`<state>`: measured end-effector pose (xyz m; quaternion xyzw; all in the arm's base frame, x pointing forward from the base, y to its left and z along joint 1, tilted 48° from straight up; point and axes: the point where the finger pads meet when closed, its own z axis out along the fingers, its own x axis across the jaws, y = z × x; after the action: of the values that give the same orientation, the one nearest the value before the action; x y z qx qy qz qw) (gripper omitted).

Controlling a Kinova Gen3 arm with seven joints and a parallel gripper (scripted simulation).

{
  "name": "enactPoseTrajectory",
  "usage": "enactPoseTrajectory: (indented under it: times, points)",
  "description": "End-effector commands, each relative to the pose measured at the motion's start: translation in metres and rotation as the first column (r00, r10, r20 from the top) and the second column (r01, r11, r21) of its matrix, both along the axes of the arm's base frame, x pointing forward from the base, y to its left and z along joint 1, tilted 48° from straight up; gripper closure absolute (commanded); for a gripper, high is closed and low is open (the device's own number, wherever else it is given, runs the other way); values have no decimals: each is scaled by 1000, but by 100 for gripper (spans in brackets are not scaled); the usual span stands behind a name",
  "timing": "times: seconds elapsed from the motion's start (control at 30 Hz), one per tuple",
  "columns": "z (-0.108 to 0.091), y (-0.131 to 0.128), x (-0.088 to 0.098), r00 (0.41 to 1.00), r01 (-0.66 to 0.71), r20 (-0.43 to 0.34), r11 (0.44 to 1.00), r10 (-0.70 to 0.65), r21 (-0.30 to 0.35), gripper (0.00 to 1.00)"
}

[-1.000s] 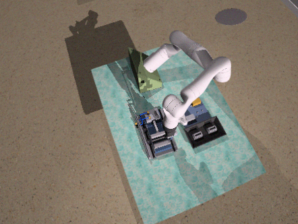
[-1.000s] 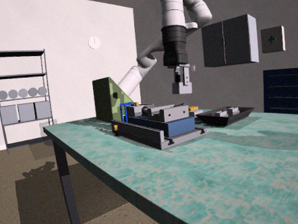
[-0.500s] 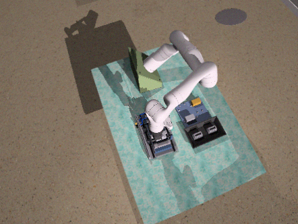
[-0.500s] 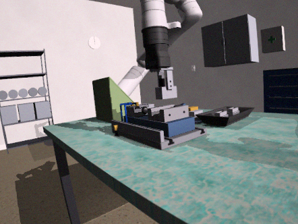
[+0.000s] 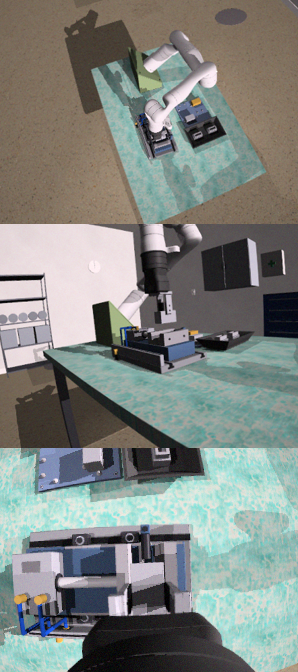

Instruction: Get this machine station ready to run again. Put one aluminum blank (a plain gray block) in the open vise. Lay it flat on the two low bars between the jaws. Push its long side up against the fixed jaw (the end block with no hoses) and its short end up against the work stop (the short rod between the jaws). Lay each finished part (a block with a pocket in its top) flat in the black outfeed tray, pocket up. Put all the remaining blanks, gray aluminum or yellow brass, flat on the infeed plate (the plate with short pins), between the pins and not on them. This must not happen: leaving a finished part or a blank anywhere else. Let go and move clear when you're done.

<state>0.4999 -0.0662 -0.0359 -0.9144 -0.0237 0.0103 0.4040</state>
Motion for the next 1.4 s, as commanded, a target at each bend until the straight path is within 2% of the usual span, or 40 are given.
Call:
enactPoseTrajectory:
  times: [0.0, 1.37]
  points:
    - [1, -1, 0, 1000, -2, 5, 1000, 2, 5, 100]
    - [2, -4, 2, 1000, -1, 3, 1000, 1, 5, 100]
